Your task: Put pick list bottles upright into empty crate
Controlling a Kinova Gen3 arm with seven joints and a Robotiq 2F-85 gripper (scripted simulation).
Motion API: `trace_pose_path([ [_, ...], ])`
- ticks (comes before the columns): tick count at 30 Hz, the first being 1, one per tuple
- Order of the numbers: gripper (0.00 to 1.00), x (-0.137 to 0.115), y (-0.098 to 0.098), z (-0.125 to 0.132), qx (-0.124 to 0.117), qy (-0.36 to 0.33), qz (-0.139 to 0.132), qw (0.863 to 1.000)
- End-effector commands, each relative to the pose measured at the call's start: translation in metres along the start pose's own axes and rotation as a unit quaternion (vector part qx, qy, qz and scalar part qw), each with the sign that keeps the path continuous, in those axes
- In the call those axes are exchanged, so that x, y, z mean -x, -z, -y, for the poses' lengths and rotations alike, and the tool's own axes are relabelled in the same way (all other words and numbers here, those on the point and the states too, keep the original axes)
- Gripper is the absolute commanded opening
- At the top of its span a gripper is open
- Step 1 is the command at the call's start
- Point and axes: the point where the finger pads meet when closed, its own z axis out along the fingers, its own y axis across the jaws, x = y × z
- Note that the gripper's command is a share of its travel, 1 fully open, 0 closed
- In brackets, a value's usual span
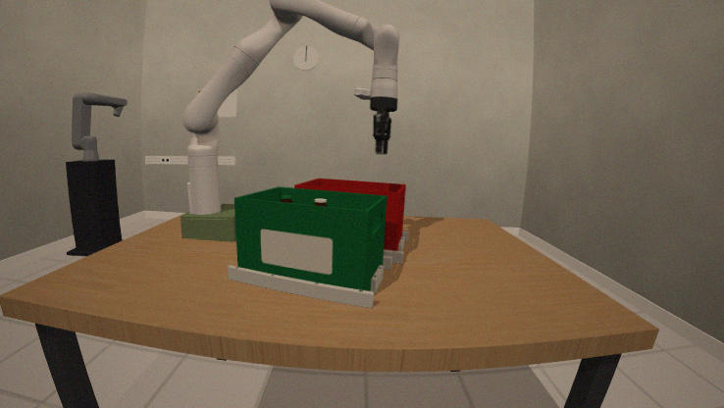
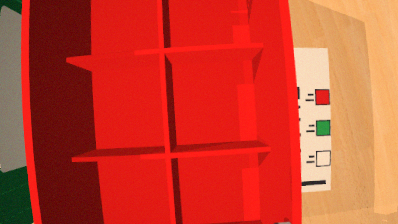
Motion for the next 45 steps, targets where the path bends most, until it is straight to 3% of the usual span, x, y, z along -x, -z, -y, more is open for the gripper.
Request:
trace_pose_path([
  [1,0.67,0.000,0.002,0.006,0.001,0.000,0.001,1.000],
  [45,0.67,-0.019,0.045,0.201,0.000,0.000,0.001,1.000],
])
